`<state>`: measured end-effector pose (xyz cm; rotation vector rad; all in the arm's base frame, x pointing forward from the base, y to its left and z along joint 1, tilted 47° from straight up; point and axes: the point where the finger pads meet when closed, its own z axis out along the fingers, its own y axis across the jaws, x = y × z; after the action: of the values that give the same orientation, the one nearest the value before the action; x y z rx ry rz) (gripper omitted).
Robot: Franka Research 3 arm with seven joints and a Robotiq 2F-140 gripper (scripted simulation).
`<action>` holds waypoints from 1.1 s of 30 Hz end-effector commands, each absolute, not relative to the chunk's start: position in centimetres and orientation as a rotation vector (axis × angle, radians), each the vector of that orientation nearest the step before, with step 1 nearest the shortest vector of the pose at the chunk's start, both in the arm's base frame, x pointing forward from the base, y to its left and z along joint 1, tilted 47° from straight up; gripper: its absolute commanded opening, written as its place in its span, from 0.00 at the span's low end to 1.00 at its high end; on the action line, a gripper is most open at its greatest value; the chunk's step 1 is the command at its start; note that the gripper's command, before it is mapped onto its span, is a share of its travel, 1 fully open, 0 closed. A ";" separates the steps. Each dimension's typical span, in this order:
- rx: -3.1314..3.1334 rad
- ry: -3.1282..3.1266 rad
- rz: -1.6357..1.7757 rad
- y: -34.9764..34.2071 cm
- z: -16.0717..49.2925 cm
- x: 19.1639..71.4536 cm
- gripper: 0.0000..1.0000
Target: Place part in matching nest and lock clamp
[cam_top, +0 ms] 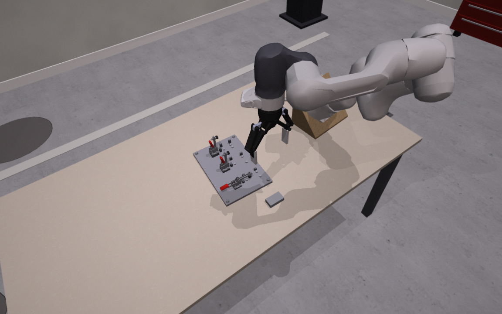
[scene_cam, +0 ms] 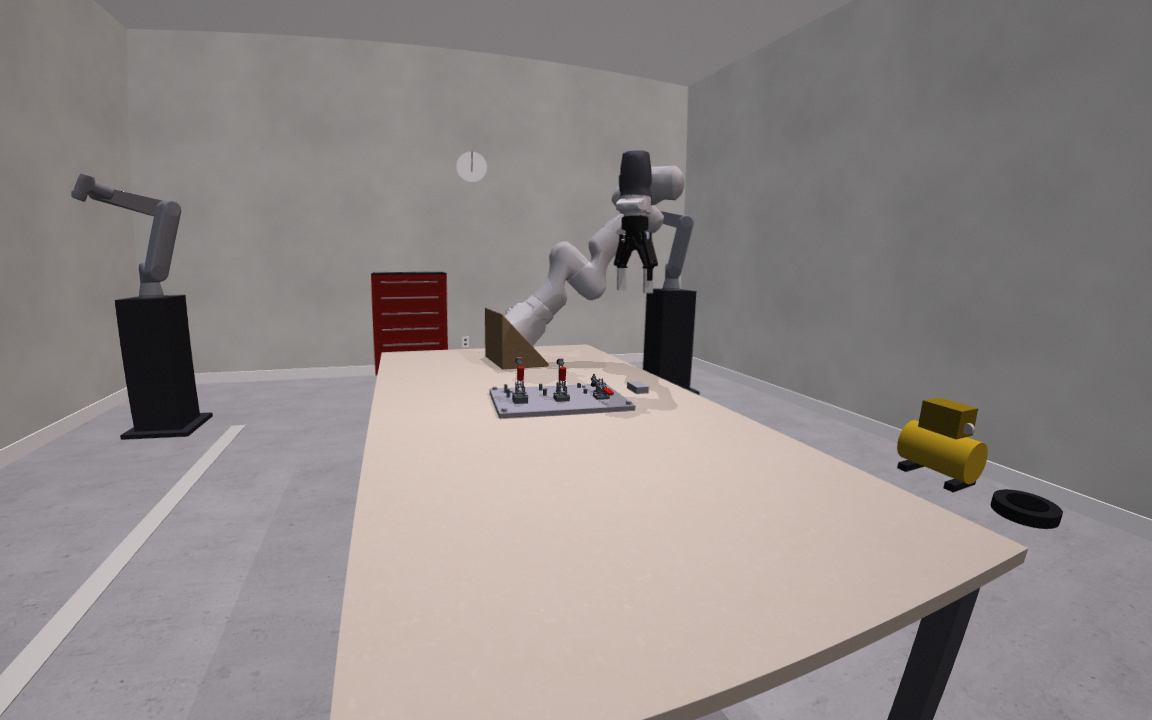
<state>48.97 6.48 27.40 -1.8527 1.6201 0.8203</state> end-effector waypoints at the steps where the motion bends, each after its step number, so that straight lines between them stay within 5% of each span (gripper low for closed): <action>1: -1.727 1.804 0.879 5.5 26.2 49.9 1.00; 33: -1.149 2.391 1.102 -1.2 14.9 52.0 1.00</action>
<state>51.57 -0.88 15.19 -1.2700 2.2901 1.0748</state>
